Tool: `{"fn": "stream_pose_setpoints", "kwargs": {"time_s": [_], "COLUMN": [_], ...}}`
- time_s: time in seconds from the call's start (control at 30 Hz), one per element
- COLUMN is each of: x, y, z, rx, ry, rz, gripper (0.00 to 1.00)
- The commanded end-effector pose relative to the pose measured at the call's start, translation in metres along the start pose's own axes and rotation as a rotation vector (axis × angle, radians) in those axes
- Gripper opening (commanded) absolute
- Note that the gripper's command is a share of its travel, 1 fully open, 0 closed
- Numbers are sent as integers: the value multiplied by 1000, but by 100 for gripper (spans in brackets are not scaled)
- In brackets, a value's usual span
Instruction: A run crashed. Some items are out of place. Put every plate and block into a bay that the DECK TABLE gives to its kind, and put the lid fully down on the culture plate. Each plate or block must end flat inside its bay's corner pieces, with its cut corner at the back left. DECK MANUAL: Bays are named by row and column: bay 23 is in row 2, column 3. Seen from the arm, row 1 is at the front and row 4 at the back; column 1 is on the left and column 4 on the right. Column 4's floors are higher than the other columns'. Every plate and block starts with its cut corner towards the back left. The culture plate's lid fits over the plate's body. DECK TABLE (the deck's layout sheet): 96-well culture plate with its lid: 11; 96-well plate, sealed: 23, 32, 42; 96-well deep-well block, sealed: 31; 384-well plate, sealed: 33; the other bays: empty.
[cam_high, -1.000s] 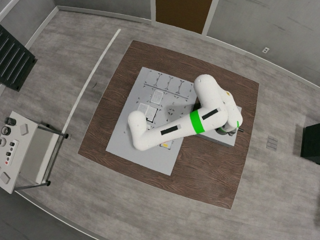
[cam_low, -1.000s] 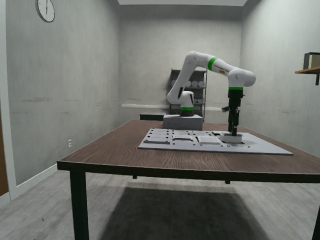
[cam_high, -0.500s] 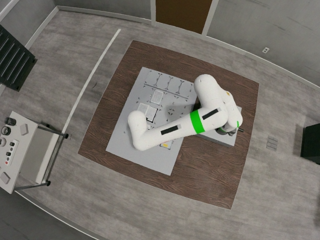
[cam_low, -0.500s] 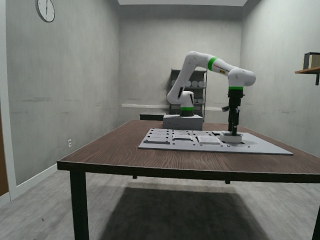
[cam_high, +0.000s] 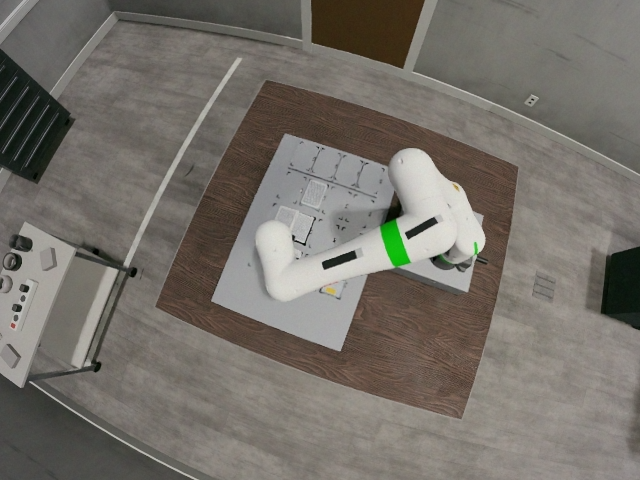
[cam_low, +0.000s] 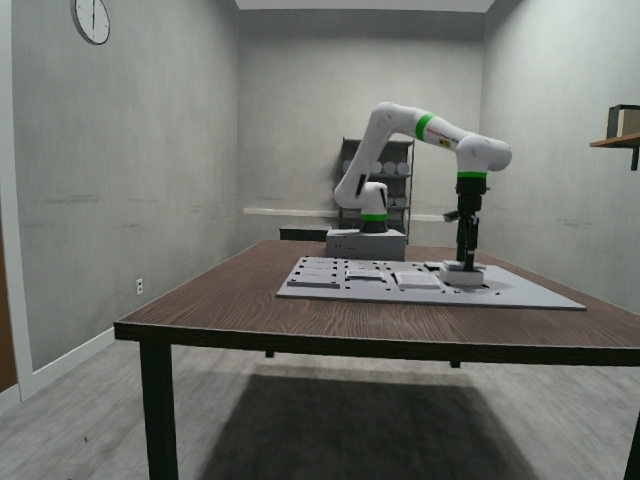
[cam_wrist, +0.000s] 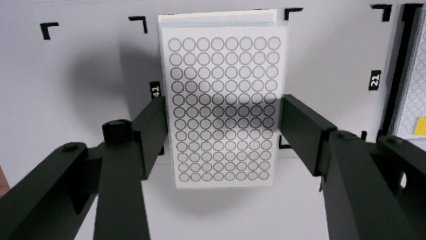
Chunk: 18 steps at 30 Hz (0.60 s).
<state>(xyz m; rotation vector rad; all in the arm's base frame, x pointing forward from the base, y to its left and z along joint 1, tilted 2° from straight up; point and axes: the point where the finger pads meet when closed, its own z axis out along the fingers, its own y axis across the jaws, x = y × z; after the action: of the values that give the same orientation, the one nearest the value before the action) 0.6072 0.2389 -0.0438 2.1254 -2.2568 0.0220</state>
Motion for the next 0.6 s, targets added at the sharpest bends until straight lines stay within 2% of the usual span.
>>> {"fn": "stream_pose_setpoints", "kwargs": {"time_s": [0.0,0.57], "x": [0,0], "y": [-1,-1], "z": [-2,-11], "rx": [2,2], "ry": [-1,-1], "rz": [0,0], "gripper": [10,10]}}
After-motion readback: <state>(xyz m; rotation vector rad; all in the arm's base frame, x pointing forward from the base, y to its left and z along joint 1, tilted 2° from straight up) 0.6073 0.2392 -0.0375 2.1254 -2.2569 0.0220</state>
